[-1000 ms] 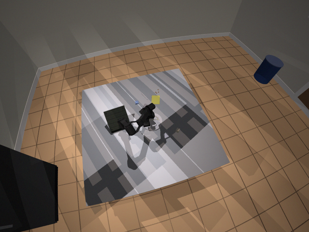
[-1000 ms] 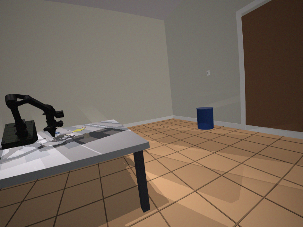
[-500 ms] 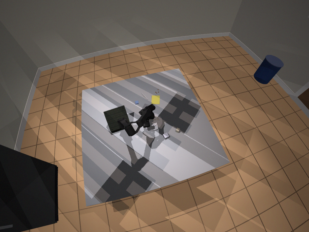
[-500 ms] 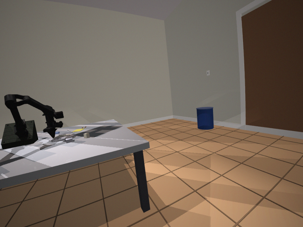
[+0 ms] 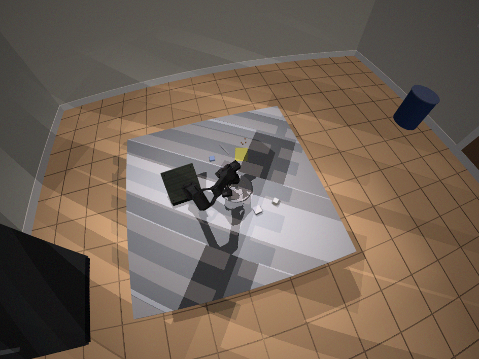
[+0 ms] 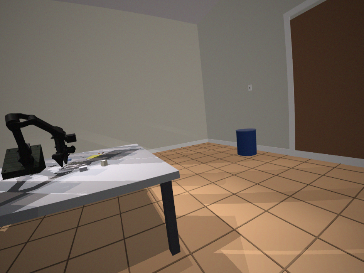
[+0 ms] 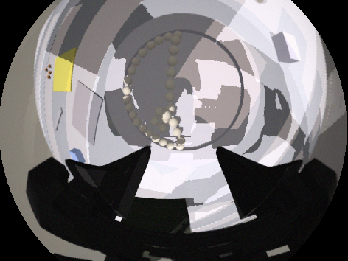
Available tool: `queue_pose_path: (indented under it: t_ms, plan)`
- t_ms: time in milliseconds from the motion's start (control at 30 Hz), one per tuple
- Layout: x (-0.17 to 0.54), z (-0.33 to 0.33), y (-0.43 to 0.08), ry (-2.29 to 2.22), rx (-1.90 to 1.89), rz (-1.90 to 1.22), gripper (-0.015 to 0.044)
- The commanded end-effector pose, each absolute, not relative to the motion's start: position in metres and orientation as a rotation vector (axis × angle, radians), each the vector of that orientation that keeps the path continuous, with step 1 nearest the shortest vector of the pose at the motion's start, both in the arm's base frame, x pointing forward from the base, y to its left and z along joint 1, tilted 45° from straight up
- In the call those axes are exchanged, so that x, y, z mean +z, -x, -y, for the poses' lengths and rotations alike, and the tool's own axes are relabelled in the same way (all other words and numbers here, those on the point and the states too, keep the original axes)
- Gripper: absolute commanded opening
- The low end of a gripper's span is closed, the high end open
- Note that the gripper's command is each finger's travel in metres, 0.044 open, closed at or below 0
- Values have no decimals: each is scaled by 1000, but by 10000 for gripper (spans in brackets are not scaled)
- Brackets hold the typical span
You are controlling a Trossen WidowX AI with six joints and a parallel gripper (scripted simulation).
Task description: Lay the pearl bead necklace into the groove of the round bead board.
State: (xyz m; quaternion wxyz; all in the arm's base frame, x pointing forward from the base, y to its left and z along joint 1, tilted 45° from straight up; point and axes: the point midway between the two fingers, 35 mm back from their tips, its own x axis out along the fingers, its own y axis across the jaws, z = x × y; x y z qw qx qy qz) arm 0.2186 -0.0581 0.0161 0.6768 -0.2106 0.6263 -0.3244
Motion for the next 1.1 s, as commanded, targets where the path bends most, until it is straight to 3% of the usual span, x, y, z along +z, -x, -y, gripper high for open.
queue_pose_path:
  t_ms: [0,700,1067]
  plan:
    - [19,56,-218,473,-730,-1402,440]
    - [20,54,-218,474,-731,-1399,440]
    - [41,45,-291,630,-591,-1477,151]
